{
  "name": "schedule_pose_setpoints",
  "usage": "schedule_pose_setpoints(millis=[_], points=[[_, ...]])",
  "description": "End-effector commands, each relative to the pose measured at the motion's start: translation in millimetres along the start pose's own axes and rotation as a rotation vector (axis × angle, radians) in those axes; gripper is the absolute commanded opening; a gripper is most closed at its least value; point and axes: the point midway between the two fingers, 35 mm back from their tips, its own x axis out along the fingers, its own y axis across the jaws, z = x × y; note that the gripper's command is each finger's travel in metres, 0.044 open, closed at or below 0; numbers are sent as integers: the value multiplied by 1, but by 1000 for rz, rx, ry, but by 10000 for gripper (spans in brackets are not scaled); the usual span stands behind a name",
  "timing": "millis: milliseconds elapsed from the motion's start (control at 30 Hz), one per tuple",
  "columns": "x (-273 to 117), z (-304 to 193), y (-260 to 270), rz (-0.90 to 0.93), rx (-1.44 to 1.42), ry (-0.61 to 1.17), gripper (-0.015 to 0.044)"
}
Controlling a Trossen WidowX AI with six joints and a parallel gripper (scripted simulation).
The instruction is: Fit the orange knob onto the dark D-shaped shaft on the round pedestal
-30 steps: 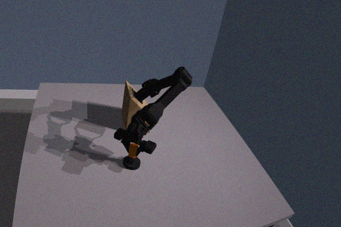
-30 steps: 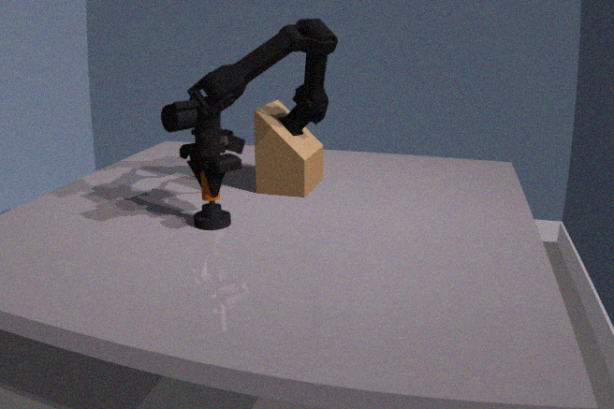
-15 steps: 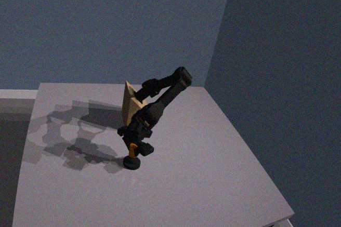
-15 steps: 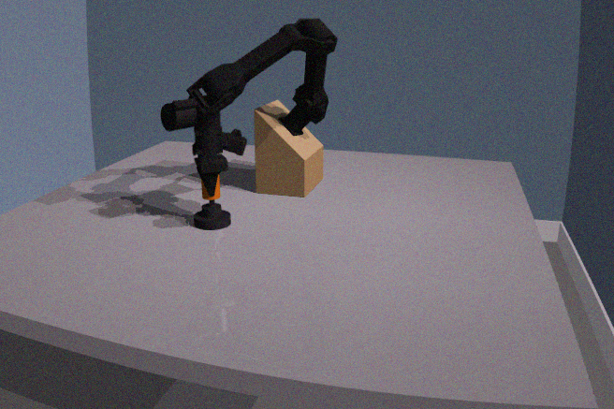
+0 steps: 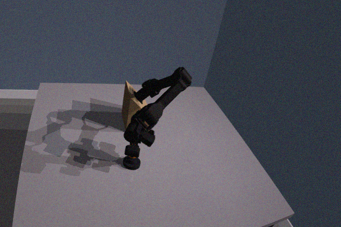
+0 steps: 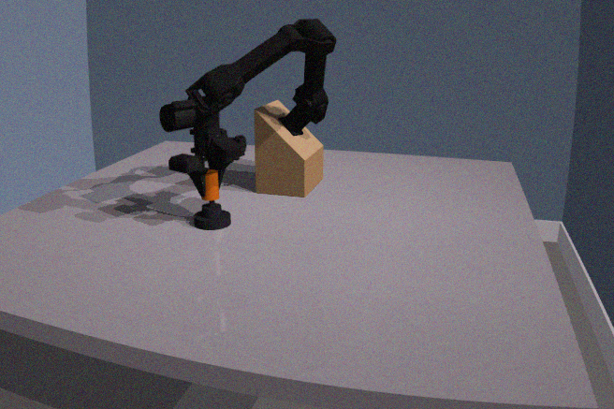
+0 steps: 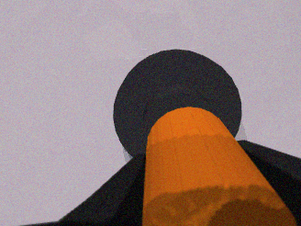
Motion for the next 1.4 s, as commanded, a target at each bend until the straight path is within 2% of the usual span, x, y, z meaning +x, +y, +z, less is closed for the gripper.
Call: schedule_pose_setpoints(millis=[0,533,1367], points=[[-1,0,-2,-8,392,-3,0],[-4,1,5,-6,1460,-7,0],[-2,1,0,-6,1471,-7,0]])
